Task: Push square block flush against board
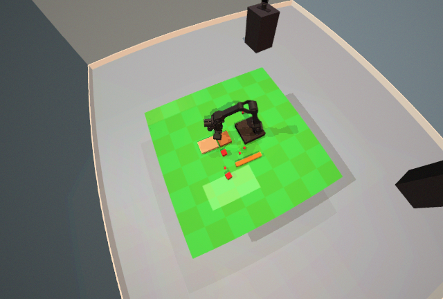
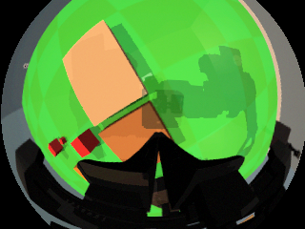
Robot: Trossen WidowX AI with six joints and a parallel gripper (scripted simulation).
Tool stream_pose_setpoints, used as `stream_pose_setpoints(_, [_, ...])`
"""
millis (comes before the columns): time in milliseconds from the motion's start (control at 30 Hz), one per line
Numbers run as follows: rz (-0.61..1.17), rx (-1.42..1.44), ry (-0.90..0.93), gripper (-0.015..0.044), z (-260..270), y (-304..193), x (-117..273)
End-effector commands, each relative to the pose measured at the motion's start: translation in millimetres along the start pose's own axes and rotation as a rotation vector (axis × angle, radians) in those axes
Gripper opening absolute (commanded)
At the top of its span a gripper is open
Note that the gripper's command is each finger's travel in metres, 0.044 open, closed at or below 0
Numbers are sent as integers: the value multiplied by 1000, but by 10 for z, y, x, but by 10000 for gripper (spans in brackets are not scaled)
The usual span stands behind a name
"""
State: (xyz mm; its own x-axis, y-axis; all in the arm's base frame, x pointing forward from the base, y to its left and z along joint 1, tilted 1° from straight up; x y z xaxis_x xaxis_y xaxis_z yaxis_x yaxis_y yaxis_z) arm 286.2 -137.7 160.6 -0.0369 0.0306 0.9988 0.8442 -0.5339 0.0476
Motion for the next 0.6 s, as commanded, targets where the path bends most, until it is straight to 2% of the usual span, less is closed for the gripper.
stream_pose_setpoints(0, [1, 152, 0, 0, 89, -47, 0])
stream_pose_setpoints(567, [4, 741, 6, 0, 411, -214, 5])
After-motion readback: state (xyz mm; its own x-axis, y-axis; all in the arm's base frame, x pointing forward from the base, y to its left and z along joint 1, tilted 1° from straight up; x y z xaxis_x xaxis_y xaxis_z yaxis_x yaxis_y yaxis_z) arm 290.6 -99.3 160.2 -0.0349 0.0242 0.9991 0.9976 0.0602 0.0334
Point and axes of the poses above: the point midway between the two fingers, 35 mm back from their tips, its own x axis back along the fingers, its own z axis across the jaws, y = z × x, the point moved 10 cm from there along x, back along the fingers, and after that the axes turned 4 degrees about x, right-handed, at the moved point
